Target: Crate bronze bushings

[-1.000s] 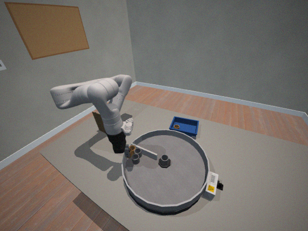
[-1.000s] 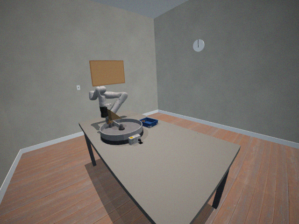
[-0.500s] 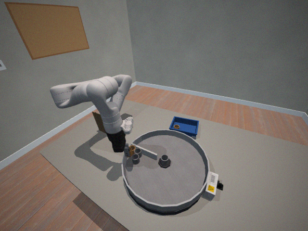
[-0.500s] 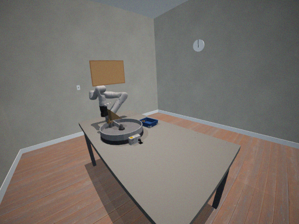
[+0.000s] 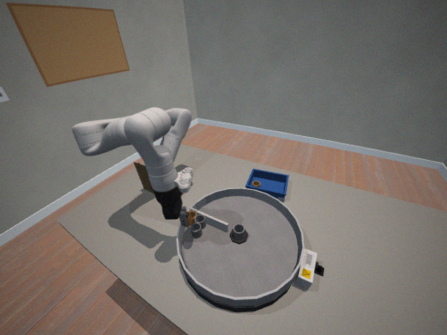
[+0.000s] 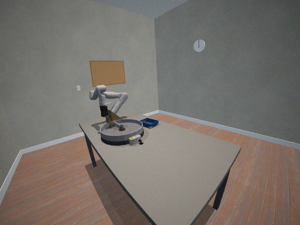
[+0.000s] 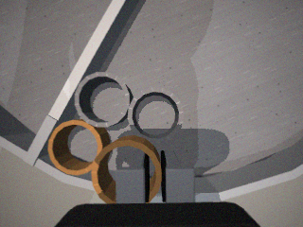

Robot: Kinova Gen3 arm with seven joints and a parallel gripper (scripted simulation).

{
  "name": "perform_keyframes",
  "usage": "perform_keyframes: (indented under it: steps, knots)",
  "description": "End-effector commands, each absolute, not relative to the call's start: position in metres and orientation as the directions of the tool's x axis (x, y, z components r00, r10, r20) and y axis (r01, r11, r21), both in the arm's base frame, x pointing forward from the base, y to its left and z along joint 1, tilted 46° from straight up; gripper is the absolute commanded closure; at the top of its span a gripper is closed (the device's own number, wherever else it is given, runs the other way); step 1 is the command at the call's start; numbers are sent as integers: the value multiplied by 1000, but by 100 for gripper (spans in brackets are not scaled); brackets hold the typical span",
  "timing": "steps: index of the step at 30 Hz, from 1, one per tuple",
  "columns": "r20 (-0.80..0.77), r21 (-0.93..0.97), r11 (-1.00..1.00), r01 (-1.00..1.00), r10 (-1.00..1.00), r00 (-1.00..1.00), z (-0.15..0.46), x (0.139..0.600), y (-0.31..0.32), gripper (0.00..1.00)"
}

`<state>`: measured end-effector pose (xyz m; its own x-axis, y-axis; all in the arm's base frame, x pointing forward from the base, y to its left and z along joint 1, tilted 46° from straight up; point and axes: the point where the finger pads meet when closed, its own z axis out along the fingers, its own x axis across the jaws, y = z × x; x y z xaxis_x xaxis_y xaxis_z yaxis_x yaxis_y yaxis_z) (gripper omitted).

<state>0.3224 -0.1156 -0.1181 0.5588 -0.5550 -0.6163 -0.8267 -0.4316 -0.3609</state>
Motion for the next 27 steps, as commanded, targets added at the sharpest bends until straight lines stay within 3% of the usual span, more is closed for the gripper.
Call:
perform_keyframes:
  steps: [1, 27]
  knots:
    - [-615, -361, -432, -827, -557, 559, -118, 323, -117, 100]
    - [-615, -361, -431, -827, -557, 559, -85, 326, -150, 100]
